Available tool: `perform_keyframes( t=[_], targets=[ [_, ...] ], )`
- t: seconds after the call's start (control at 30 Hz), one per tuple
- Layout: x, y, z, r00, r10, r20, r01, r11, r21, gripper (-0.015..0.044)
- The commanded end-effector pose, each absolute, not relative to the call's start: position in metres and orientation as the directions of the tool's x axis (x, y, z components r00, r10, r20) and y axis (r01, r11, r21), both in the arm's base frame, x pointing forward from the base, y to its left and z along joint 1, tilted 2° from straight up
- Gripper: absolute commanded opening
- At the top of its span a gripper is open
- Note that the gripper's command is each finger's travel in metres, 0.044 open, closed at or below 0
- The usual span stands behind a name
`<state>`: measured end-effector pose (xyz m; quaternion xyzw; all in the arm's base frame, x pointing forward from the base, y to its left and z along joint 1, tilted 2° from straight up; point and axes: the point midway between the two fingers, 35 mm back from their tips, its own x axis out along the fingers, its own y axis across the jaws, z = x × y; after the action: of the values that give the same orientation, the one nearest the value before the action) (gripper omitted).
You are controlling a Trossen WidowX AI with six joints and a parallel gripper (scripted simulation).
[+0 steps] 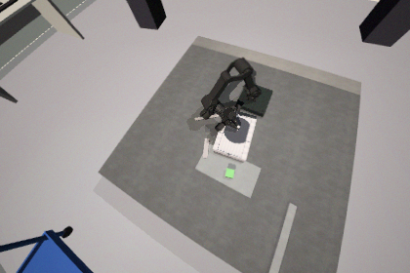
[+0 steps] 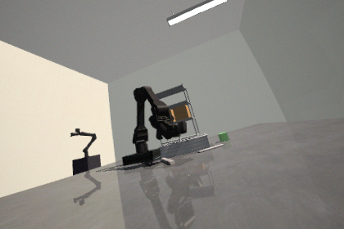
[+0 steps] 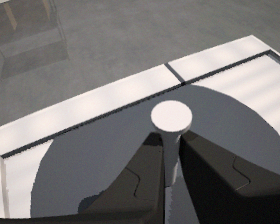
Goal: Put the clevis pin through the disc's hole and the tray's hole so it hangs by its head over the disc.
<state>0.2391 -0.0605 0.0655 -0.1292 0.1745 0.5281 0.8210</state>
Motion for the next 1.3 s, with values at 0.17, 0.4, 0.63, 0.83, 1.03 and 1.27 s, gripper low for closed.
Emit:
perform_keyframes(
  t=[0.17, 0.4, 0.63, 0.83, 1.03, 1.27],
  targets=[
    [0.2367, -0.0608, 0.0646, 0.388, 0.822, -0.416, -0.912, 0.408, -0.044, 0.0],
    [0.2349, -0.0619, 0.0639, 0.39, 0.828, -0.404, -0.912, 0.408, -0.044, 0.0],
    [0.2331, -0.0628, 0.0635, 0.389, 0.832, -0.395, -0.912, 0.408, -0.038, 0.0],
    [0.2325, -0.0636, 0.0633, 0.386, 0.835, -0.391, -0.912, 0.408, -0.029, 0.0],
    [0.2329, -0.0646, 0.0634, 0.381, 0.836, -0.395, -0.913, 0.408, -0.018, 0.0],
    [0.234, -0.0654, 0.0637, 0.376, 0.834, -0.404, -0.913, 0.408, -0.007, 0.0]
  ],
)
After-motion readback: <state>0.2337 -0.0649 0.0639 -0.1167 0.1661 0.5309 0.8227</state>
